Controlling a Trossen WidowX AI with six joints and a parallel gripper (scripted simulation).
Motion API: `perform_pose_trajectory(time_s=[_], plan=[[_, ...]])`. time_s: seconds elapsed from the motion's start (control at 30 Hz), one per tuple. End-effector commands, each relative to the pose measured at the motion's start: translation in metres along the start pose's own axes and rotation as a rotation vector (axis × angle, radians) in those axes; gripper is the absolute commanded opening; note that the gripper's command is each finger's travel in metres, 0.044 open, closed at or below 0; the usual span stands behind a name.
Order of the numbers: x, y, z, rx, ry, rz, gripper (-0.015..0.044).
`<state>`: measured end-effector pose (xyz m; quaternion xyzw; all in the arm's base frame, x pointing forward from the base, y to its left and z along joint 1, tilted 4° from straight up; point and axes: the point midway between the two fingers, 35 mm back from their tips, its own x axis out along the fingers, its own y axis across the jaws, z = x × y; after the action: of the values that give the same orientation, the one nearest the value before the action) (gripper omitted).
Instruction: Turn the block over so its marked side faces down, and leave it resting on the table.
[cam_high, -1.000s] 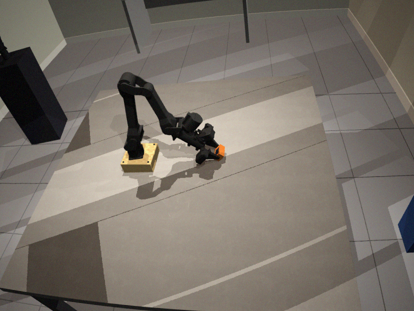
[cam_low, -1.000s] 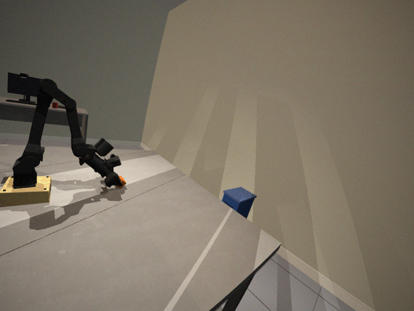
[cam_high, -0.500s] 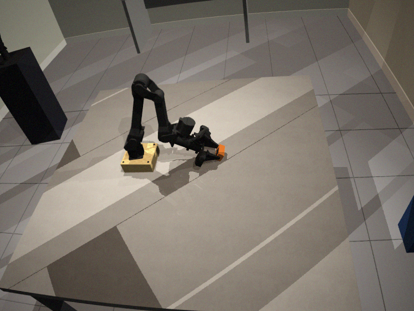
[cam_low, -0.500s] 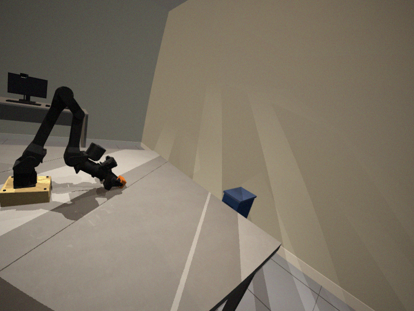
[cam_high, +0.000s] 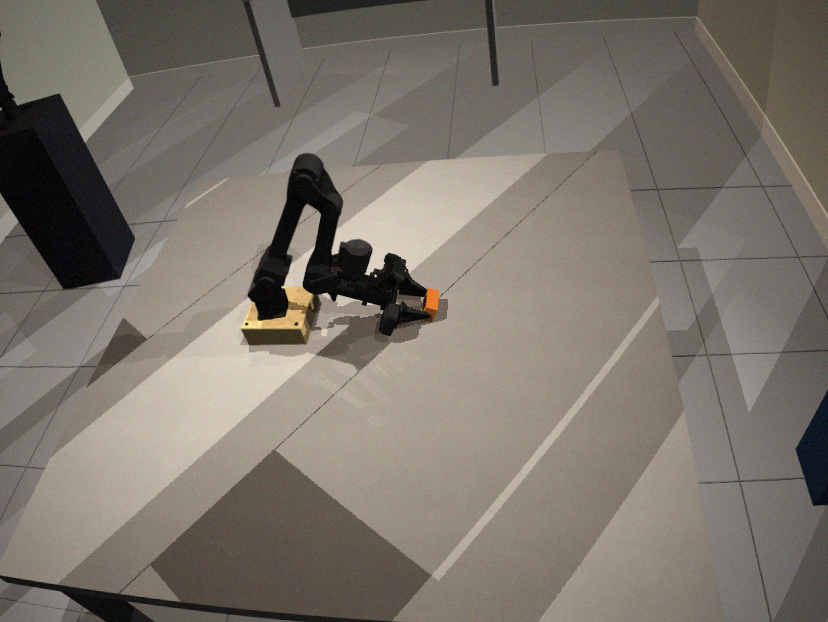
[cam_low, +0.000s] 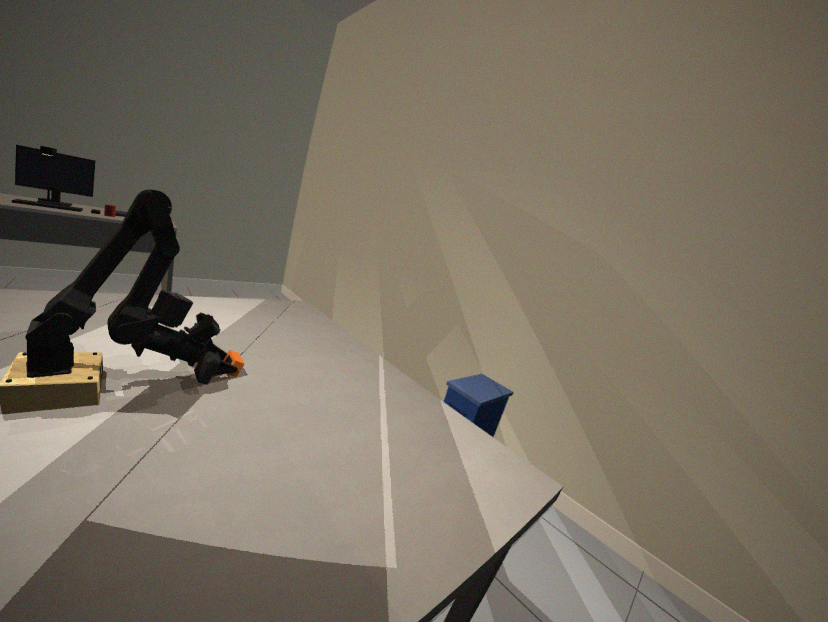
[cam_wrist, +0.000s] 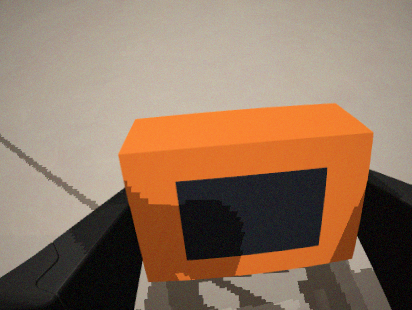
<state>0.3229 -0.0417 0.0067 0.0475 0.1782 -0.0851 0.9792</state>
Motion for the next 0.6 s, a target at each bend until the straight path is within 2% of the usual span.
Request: perform_pose_trajectory(time_s=[0.0, 0.43, 0.57], plan=[[-0.0027, -0.0009, 0.0026, 0.003, -0.017, -0.005, 0.0], [-0.0027, -0.0009, 0.0026, 0.003, -0.017, -0.005, 0.0], [-0.0027, -0.0009, 0.0026, 0.003, -0.017, -0.005, 0.0105]])
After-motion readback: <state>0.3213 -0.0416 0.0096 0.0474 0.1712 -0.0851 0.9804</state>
